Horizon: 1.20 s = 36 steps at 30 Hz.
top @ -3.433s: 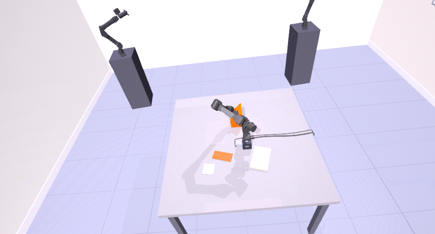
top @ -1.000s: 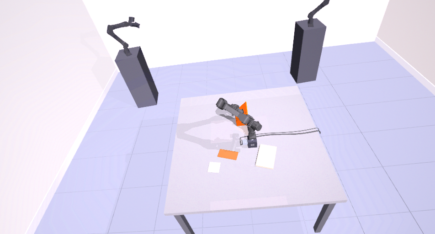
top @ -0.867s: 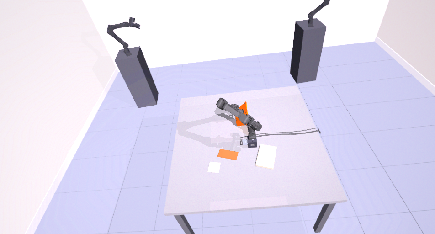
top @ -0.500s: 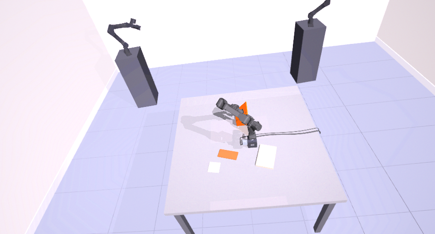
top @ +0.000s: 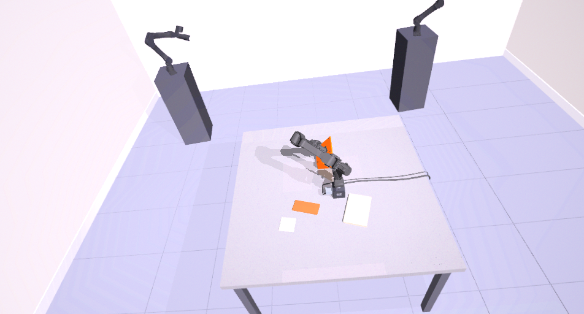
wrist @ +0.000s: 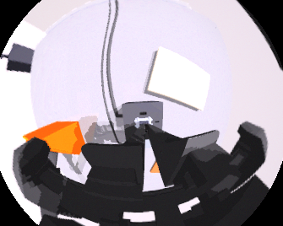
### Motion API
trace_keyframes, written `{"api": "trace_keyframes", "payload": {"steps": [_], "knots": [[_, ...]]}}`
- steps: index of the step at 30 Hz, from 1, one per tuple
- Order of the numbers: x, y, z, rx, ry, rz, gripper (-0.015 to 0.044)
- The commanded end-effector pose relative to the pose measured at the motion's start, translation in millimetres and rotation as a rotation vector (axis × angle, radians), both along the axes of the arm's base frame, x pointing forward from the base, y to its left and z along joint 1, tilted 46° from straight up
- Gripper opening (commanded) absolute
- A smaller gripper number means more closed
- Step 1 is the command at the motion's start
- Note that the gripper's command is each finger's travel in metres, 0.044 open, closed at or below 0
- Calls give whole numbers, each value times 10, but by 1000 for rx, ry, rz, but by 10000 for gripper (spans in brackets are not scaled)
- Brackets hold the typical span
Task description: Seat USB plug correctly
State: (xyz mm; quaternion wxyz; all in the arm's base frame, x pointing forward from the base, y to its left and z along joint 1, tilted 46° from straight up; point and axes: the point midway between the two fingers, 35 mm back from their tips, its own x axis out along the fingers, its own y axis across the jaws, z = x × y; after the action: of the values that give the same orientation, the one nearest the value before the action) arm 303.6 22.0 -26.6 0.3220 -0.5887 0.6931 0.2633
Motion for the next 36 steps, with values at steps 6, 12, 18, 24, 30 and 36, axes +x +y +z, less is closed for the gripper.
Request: {"api": "trace_keyframes", "payload": {"steps": [6,12,18,24,30,36], "knots": [[0,-29,-8,-6,3,1,0],[0,-29,-8,-6,3,1,0],[0,-29,-8,-6,3,1,0],[0,-29,-8,-6,3,1,0],[1,0,-2,0,-1,0,95],[1,0,-2,0,-1,0,95]]}}
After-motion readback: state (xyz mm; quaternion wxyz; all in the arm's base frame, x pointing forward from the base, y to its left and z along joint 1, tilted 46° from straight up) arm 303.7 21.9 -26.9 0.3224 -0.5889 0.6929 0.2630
